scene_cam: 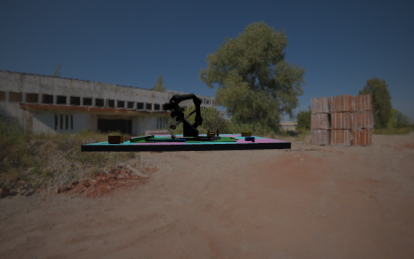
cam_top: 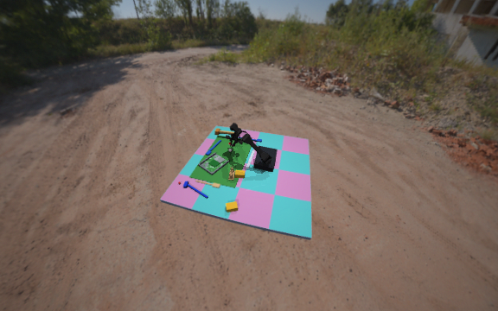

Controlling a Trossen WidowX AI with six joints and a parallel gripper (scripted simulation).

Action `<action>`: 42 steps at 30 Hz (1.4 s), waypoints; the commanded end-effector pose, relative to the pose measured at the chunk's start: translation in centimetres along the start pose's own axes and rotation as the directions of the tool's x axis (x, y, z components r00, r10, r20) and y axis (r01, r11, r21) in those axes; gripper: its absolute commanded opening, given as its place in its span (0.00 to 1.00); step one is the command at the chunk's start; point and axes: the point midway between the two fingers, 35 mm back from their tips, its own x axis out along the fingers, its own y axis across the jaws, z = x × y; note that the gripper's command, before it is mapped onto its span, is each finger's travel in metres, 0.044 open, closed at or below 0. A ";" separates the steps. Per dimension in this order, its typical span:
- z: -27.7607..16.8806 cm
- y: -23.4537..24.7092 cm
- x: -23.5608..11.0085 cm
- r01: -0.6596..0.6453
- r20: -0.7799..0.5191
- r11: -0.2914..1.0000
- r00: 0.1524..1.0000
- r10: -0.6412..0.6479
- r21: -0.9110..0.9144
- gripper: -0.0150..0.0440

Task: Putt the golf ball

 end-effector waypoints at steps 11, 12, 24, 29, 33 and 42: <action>2.7 -2.9 1.2 -0.005 -0.018 0.997 1.000 0.007 0.082 0.25; 2.8 -3.1 1.3 -0.005 -0.018 0.997 1.000 0.007 0.082 0.25; 4.1 -4.4 1.9 -0.005 -0.018 0.997 1.000 0.007 0.081 0.25; 4.7 -4.9 2.1 -0.005 -0.018 0.997 1.000 0.007 0.081 0.25; 4.9 -5.2 2.2 -0.005 -0.018 0.997 1.000 0.007 0.081 0.25; 4.8 -4.9 2.1 -0.005 -0.015 0.997 1.000 0.006 0.078 0.25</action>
